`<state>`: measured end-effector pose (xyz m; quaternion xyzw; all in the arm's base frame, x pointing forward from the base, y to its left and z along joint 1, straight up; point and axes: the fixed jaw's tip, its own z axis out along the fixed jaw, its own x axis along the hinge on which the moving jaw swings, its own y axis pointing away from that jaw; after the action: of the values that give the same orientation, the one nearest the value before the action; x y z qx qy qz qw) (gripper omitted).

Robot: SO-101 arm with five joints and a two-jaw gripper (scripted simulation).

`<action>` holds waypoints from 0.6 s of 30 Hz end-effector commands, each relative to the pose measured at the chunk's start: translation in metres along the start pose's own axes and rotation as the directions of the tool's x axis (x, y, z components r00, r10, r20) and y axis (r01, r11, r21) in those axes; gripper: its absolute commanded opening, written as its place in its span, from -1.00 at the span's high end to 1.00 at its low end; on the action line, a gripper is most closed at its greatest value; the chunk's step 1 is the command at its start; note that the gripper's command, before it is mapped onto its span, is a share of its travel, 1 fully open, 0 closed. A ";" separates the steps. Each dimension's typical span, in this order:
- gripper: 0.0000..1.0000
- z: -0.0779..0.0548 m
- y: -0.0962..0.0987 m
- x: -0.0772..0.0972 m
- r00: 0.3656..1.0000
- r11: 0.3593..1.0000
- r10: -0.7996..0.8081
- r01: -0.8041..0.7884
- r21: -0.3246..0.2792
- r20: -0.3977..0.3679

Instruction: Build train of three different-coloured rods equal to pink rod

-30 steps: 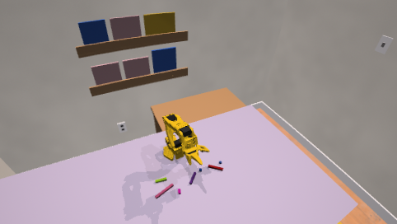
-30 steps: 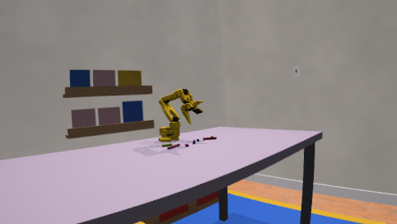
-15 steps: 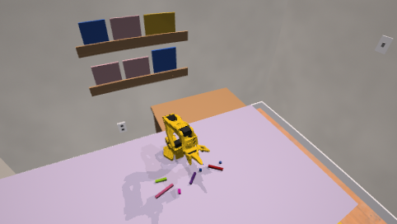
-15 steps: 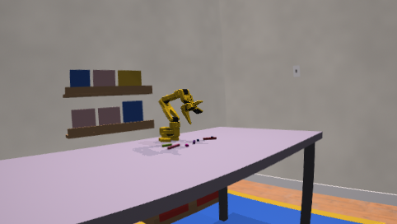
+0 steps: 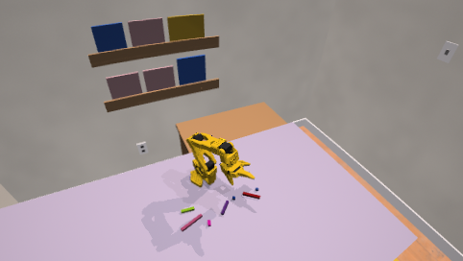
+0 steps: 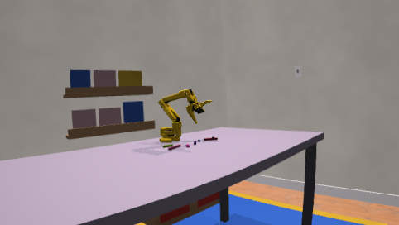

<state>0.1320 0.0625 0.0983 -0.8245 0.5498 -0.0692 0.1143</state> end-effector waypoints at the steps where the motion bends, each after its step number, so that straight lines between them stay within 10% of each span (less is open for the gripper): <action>1: -1.00 -0.011 -0.010 -0.021 0.990 0.987 -0.137 0.132 0.092 0.041; 18: -1.00 -0.013 0.000 -0.055 0.931 0.935 -0.350 0.340 0.104 0.100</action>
<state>0.1026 0.1045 0.0987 -0.9081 0.3967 -0.0484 0.1252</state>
